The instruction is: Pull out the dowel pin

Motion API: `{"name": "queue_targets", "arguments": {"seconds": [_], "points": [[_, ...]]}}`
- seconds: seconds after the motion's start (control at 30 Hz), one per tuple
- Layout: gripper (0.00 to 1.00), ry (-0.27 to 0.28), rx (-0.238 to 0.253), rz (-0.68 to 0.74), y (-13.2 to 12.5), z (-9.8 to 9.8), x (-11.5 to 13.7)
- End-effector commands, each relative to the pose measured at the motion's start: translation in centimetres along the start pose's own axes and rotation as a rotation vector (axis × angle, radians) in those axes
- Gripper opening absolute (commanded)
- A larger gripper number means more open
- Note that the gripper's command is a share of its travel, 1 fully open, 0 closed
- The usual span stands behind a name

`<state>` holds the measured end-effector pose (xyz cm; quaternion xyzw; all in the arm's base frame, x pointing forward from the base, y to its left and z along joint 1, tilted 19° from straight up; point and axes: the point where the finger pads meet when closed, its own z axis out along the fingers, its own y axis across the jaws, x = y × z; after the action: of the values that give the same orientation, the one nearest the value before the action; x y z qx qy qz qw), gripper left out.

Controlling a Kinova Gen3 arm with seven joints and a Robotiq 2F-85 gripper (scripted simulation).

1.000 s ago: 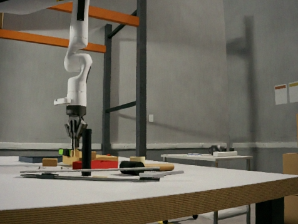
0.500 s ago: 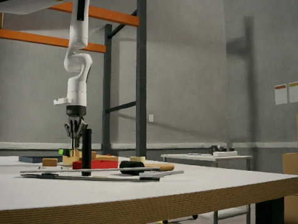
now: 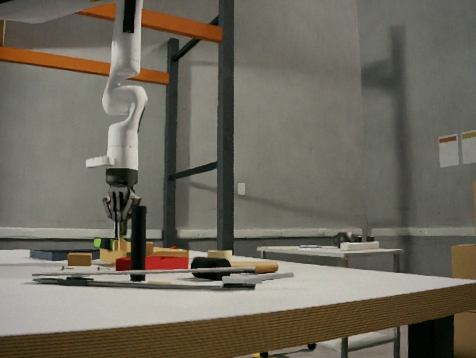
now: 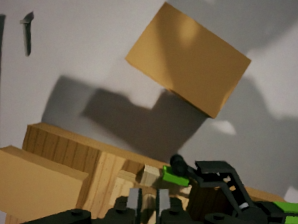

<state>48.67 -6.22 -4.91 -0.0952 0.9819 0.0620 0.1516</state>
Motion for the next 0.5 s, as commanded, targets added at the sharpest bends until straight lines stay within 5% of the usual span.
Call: {"name": "queue_targets", "arguments": {"seconds": [0.0, 0.47], "points": [[0.10, -0.001, 0.001, -0.009, -0.04, -0.08, -0.07], [0.10, -0.001, 0.001, -0.039, -0.04, -0.08, -0.07]]}}
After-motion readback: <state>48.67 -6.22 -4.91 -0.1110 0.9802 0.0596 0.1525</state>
